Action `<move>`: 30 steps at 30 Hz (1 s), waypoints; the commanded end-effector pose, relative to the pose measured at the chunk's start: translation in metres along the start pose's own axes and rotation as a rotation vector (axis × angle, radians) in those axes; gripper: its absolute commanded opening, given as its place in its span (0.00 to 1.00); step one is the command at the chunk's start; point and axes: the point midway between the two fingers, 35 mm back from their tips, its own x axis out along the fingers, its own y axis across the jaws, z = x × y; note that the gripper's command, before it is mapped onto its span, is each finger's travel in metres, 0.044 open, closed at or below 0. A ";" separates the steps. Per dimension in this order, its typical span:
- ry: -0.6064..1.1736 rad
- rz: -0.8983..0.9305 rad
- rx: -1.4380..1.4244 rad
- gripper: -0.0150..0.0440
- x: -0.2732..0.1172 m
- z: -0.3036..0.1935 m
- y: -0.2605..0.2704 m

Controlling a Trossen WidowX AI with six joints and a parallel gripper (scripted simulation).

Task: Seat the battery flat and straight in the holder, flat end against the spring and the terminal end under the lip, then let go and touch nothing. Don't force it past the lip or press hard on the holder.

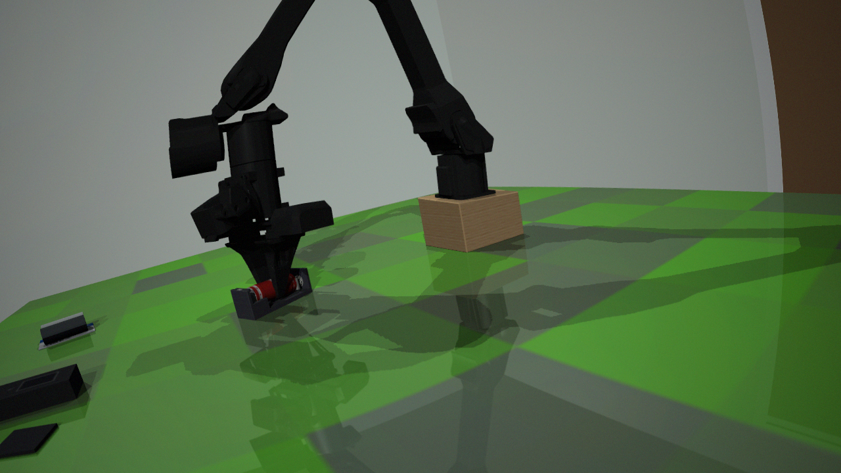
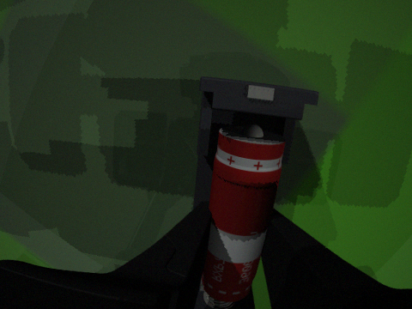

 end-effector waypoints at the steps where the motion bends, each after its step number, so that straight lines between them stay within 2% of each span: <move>1: 0.043 0.002 0.005 0.38 0.002 -0.003 0.001; 30: 0.071 -0.005 0.003 0.38 0.002 0.013 0.002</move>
